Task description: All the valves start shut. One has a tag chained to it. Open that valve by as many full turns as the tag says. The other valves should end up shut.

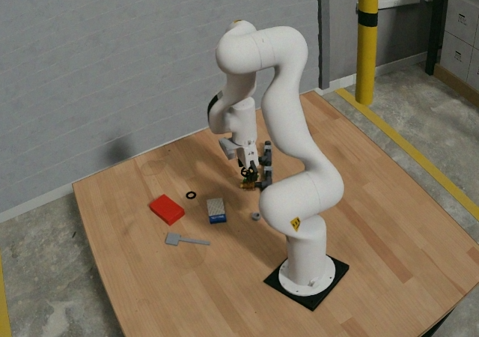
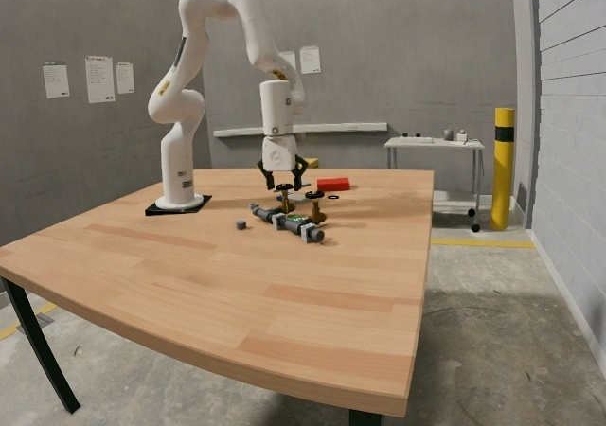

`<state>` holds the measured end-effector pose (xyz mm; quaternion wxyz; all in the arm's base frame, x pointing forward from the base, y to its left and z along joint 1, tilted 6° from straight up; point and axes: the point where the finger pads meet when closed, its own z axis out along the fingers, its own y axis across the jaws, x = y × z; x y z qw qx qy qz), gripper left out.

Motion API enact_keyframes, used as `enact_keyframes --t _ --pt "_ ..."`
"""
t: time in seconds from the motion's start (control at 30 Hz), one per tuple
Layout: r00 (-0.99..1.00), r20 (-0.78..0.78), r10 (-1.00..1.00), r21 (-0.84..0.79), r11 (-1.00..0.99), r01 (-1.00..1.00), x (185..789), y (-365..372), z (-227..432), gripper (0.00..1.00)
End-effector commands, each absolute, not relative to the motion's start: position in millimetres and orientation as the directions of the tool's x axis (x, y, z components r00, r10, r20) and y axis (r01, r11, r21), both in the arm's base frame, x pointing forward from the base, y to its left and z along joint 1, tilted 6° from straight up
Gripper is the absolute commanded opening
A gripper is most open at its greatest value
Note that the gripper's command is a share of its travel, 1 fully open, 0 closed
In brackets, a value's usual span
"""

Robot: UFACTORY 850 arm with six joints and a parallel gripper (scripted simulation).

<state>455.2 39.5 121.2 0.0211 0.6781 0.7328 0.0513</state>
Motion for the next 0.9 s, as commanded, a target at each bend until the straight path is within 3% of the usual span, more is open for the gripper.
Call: enact_keyframes --t 0.0,0.87 --pt "-0.079 0.040 0.996 0.106 0.075 0.992 456.0 39.4 121.7 1.00" --pt "-0.019 0.046 0.999 0.103 0.014 0.995 456.0 39.4 121.7 1.00"
